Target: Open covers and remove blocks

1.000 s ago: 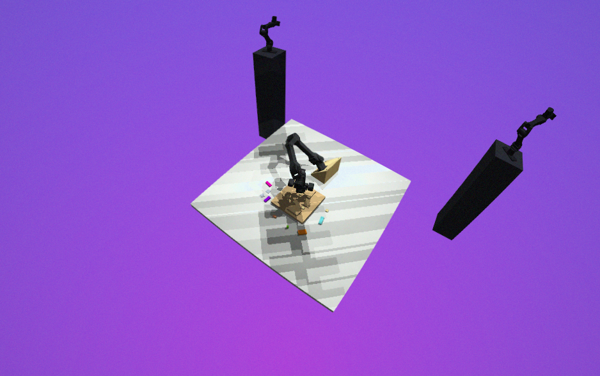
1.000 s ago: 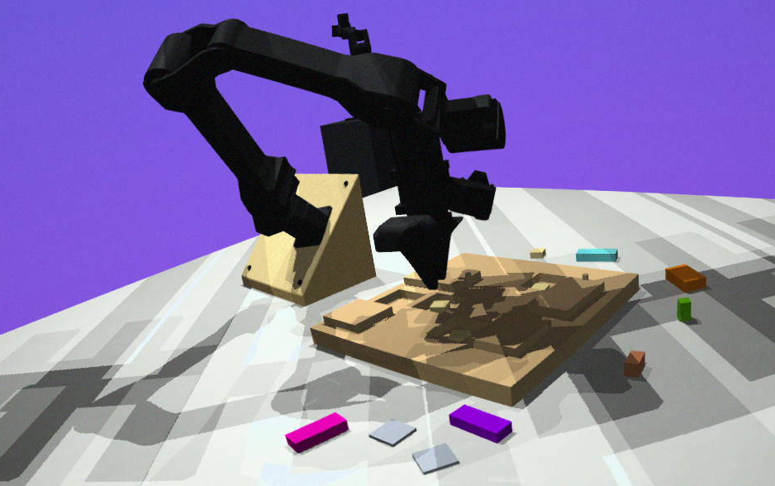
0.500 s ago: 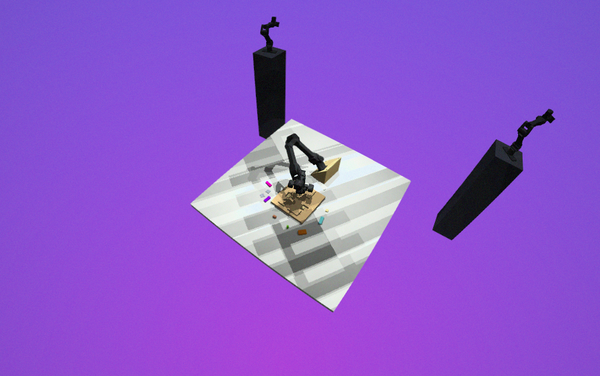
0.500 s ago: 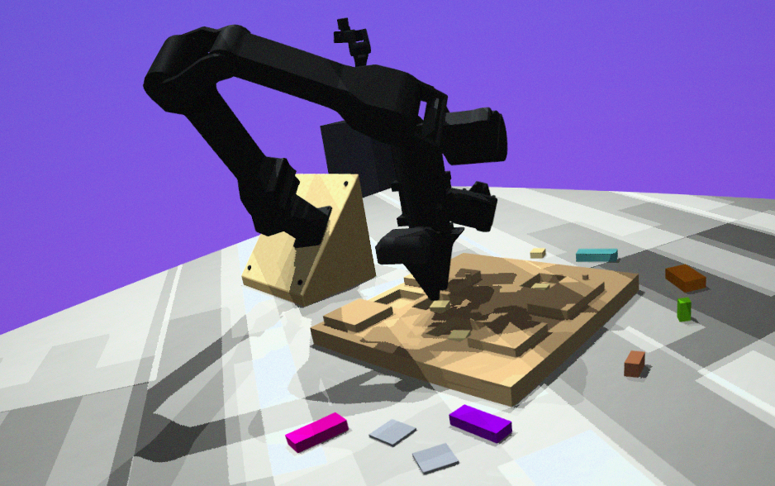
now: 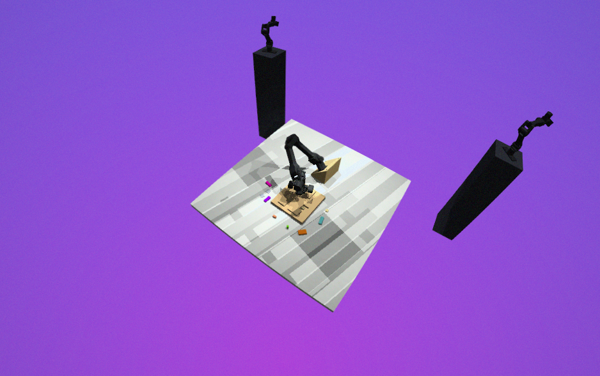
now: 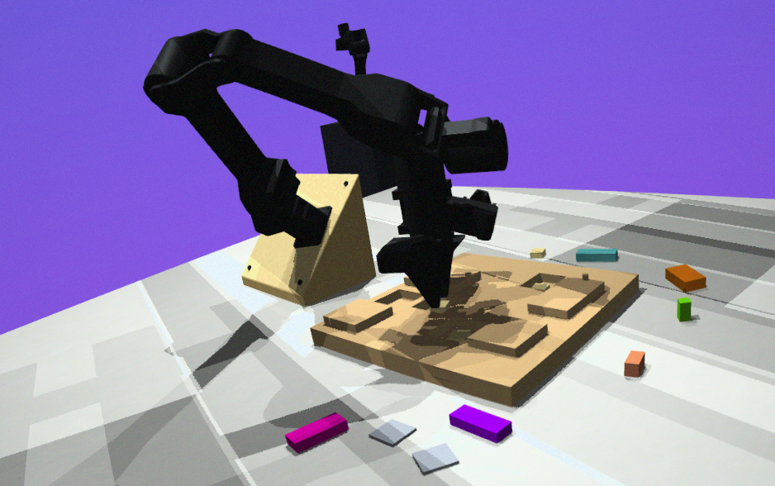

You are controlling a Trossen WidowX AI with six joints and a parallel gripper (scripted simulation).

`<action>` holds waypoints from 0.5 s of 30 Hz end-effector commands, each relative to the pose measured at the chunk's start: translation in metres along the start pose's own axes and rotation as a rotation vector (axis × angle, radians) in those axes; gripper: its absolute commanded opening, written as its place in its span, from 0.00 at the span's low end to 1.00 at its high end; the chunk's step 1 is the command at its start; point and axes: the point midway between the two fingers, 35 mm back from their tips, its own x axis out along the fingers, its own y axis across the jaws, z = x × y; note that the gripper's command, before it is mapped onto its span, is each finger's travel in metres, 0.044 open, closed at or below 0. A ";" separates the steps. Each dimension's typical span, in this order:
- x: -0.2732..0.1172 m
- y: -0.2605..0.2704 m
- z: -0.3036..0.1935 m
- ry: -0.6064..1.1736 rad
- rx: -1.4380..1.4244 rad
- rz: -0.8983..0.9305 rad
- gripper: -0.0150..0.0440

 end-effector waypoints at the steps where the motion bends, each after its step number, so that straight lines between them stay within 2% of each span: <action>1: 0.003 0.000 0.000 0.001 -0.005 -0.003 0.50; 8: 0.009 0.000 0.000 0.001 -0.005 -0.004 0.50; 15: 0.007 0.000 0.000 0.000 0.001 0.000 0.42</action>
